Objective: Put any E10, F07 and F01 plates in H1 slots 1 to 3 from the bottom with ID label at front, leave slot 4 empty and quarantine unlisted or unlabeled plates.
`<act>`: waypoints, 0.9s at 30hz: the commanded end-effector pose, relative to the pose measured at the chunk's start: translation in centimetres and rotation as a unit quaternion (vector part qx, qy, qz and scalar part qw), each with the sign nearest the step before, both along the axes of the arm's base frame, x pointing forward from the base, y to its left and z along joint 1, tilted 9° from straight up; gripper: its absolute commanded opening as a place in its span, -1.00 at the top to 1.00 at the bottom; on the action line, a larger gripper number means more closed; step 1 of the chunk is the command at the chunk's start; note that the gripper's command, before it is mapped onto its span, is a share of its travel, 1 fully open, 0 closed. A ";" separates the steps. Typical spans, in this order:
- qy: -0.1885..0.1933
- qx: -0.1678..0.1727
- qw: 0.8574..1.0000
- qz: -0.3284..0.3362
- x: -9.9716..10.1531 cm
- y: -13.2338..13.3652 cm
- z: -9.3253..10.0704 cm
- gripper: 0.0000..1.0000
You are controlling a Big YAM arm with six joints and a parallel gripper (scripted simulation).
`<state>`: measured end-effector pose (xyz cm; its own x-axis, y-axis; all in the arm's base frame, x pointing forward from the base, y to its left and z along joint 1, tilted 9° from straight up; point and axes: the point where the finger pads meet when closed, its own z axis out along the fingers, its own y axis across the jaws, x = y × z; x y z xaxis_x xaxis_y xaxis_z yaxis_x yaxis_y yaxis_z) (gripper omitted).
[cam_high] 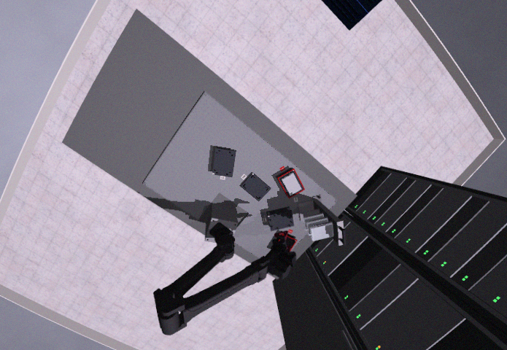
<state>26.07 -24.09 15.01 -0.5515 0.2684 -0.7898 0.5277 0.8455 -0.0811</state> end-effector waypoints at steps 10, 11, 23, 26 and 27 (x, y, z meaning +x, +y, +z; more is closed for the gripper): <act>-0.034 -0.030 0.999 0.003 3.4 -2.4 4.6 -1.00; -0.034 -0.030 0.999 0.003 3.4 -2.4 4.6 -1.00; -0.035 -0.030 0.999 0.002 4.8 -3.2 4.8 -1.00; -0.035 -0.030 0.999 0.003 5.2 -3.4 4.8 -1.00; -0.035 -0.030 0.999 0.003 5.2 -3.4 4.8 -1.00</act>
